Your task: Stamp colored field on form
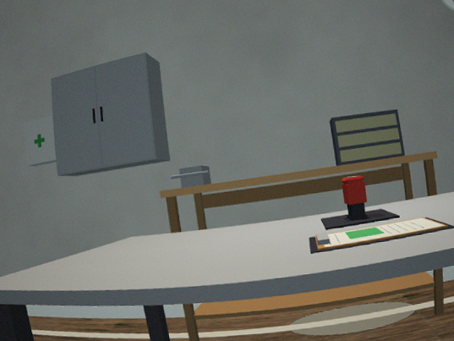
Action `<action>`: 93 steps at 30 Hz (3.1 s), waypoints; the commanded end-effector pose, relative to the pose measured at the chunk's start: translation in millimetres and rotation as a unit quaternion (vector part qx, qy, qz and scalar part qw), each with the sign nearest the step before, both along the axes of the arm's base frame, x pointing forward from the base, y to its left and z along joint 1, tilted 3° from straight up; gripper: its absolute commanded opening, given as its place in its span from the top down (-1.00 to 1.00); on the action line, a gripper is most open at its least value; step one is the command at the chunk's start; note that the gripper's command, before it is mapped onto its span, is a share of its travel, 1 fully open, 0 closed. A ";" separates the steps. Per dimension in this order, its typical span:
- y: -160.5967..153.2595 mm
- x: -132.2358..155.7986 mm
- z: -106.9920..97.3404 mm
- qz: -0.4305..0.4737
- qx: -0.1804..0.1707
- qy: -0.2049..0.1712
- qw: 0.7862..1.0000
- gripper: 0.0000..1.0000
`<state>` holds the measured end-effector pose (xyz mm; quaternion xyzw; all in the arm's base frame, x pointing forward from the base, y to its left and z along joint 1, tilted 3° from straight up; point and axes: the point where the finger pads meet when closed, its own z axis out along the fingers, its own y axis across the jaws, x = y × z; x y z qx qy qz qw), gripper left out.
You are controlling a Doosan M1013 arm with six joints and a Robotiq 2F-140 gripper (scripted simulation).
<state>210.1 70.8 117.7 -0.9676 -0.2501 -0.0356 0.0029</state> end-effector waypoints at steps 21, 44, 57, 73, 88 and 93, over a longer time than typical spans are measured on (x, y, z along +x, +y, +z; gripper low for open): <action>-0.5 8.0 3.0 0.014 -0.001 0.000 1.000 -1.00; -58.6 232.0 31.9 0.370 -0.025 -0.004 0.929 -1.00; -112.8 327.6 12.9 0.512 -0.034 -0.006 0.858 -1.00; -138.6 362.8 0.1 0.564 -0.037 -0.006 0.825 -1.00; -139.1 357.8 49.8 0.565 -0.037 -0.006 0.825 -1.00; -136.1 358.1 49.9 0.570 -0.037 -0.006 0.821 -1.00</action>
